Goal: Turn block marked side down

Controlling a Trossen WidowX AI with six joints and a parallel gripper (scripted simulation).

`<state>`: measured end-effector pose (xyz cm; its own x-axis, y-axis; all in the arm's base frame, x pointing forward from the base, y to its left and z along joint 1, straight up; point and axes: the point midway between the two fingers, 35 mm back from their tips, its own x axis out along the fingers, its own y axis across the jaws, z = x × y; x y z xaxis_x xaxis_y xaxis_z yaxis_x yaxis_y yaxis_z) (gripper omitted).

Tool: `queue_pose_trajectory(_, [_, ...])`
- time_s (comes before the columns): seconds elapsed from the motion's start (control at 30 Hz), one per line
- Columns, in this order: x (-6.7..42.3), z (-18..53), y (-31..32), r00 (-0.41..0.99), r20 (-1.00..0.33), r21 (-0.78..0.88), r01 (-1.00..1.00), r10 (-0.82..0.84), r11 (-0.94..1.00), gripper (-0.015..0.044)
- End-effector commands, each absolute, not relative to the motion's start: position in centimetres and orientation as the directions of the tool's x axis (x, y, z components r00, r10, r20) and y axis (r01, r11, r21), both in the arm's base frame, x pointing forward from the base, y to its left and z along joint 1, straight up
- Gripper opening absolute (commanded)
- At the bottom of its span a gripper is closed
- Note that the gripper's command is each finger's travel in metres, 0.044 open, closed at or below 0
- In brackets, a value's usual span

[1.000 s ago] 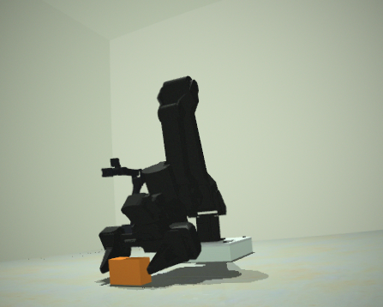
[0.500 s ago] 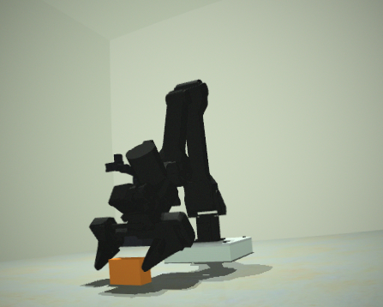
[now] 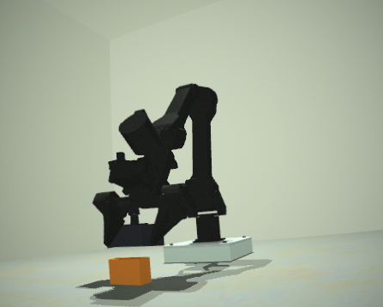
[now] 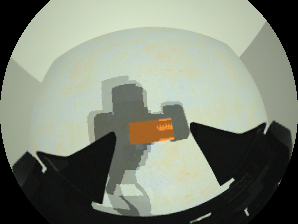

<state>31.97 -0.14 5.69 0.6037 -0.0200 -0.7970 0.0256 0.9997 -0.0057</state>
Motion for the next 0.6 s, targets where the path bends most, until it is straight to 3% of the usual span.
queue_pose_trajectory(0.0, [30.3,8.3,0.0,0.547,-0.837,0.006,0.024,-0.008,1.000,0.0440])
queue_pose_trajectory(0.23, [30.6,8.4,0.0,0.528,-0.849,0.006,0.024,-0.008,1.000,0.0440])
queue_pose_trajectory(0.57, [33.2,10.1,-0.1,0.216,-0.976,0.004,0.023,-0.001,1.000,0.0440])
